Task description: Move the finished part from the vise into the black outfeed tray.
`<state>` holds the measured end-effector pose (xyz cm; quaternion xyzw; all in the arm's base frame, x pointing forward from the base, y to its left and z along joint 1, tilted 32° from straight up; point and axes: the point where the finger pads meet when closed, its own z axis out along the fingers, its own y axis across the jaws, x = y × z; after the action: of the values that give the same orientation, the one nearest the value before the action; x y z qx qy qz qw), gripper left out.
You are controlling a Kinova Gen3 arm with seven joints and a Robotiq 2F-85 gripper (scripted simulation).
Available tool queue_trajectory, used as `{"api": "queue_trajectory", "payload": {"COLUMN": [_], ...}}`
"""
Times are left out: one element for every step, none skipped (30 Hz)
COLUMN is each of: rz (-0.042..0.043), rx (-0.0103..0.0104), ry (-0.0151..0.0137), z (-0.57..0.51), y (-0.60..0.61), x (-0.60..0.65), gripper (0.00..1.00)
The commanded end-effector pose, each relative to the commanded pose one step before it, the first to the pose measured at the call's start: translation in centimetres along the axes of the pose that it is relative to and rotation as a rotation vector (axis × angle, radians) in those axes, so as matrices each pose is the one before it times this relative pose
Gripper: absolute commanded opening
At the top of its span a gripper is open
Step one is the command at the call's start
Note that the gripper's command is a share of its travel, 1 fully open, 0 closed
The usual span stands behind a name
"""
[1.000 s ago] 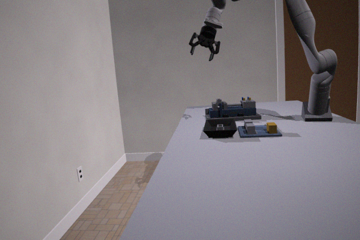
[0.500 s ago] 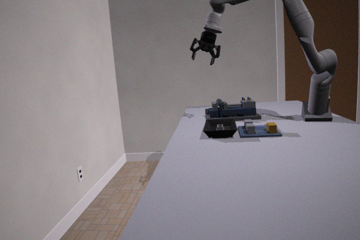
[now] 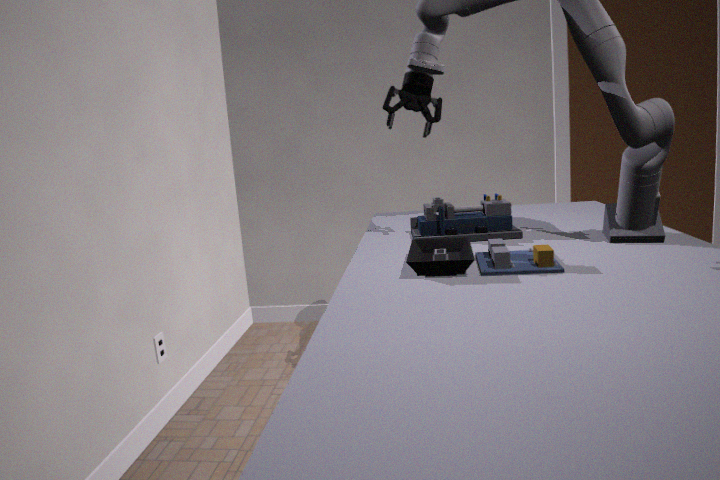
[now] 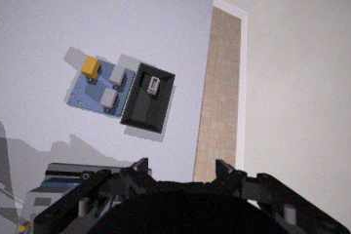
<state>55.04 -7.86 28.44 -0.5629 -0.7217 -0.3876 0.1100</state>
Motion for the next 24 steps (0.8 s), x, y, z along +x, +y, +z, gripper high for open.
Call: {"api": "queue_trajectory", "payload": {"rz": [0.00072, 0.00000, 0.00000, 0.01120, 0.00000, 0.00000, 0.00000, 0.00000, 0.00000, 0.00000, 0.00000, 0.00000, 0.00000, 0.01052, 0.00000, 0.00000, 0.00000, 0.00000, 0.00000, 0.00000, 0.00985, 0.00000, 0.00000, 0.00000], "rx": [0.00063, 0.00000, 0.00000, 0.02106, 0.00000, 0.00000, 0.00000, 0.00000, 0.00000, 0.00000, 0.00000, 0.00000, 0.00000, 0.02086, 0.00000, 0.00000, 0.00000, 0.00000, 0.00000, 0.00000, 0.02053, 0.00000, 0.00000, 0.00000], "ry": [0.00596, 0.00000, 0.00000, -0.01530, 0.00000, 0.00000, 0.00000, 0.00000, 0.00000, 0.00000, 0.00000, 0.00000, 0.00000, -0.01448, 0.00000, 0.00000, 0.00000, 0.00000, 0.00000, 0.00000, -0.01366, 0.00000, 0.00000, 0.00000], "z": [0.229, 0.000, 0.000, 0.542, 0.000, 0.000, 0.000, 0.000, 0.000, 0.000, 0.000, 0.000, 0.000, 0.547, 0.000, 0.000, 0.000, 0.000, 0.000, 0.000, 0.547, 0.000, 0.000, 0.000], "y": [0.046, 0.000, 0.000, -0.853, 0.000, 0.000, 0.000, 0.000, 0.000, 0.000, 0.000, 0.000, 0.000, -0.834, 0.000, 0.000, 0.000, 0.000, 0.000, 0.000, -0.810, 0.000, 0.000, 0.000], "x": [0.000, 0.000, 0.000, -1.563, 0.000, 0.000, 0.000, 0.000, 0.000, 0.000, 0.000, 0.000, 0.000, -1.471, 0.000, 0.000, 0.000, 0.000, 0.000, 0.000, -1.379, 0.000, 0.000, 0.000], "gripper": [1.00, 1.00, 1.00, 1.00, 1.00, 1.00, 1.00, 1.00, 1.00, 1.00, 1.00, 1.00, 1.00, 1.00, 1.00, 1.00, 1.00, 1.00, 1.00, 1.00, 1.00, 1.00, 1.00, 1.00]}}
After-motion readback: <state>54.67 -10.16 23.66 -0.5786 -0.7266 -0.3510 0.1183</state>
